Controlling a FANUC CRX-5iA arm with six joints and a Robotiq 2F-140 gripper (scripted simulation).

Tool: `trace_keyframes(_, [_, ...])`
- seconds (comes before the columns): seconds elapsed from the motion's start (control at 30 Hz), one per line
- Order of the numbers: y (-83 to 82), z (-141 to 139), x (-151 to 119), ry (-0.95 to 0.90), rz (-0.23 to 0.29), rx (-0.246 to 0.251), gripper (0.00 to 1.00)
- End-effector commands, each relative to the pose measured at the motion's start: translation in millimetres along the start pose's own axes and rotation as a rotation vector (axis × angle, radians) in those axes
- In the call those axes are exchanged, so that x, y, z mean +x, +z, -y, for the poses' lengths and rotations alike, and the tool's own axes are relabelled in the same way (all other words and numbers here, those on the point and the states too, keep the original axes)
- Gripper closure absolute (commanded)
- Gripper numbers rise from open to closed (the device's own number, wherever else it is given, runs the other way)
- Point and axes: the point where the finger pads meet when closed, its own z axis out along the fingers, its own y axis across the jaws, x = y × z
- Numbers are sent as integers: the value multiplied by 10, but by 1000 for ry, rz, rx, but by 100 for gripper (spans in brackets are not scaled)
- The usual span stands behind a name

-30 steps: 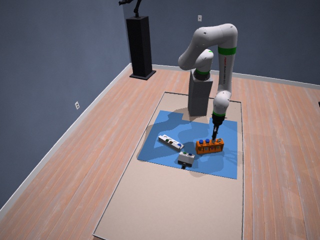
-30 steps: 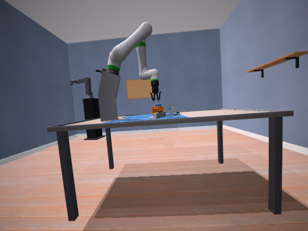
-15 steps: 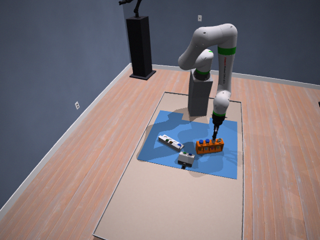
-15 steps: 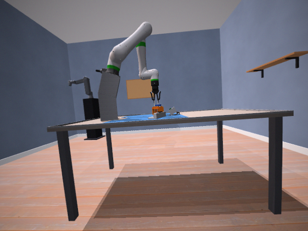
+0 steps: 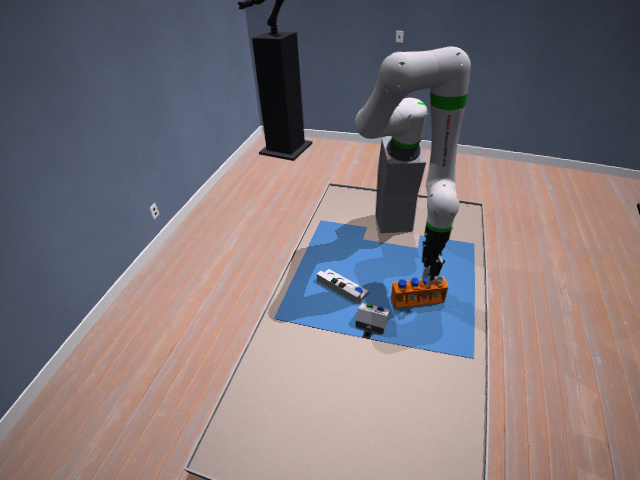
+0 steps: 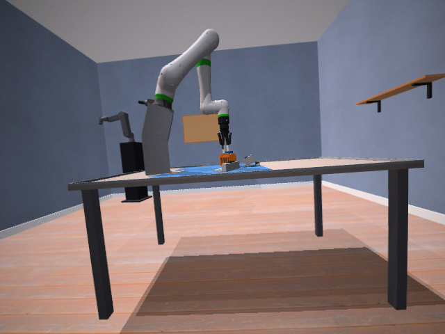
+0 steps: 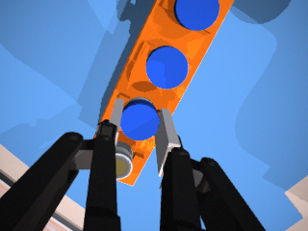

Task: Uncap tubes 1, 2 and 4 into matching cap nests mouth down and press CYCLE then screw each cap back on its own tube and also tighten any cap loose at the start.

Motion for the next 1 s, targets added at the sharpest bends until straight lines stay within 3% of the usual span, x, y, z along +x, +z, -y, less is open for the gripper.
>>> trace_keyframes(0.0, [-1,4,6,-214,8,3,100])
trace_keyframes(0.07, [-2,4,6,-312,8,3,100])
trace_keyframes(0.27, [-2,4,6,-312,8,3,100])
trace_keyframes(0.3, [-2,4,6,-312,8,3,65])
trace_keyframes(0.7, [-2,4,6,-312,8,3,65])
trace_keyframes(0.83, [-2,4,6,4,9,2,65])
trace_keyframes(0.97, [-2,4,6,89,9,2,65])
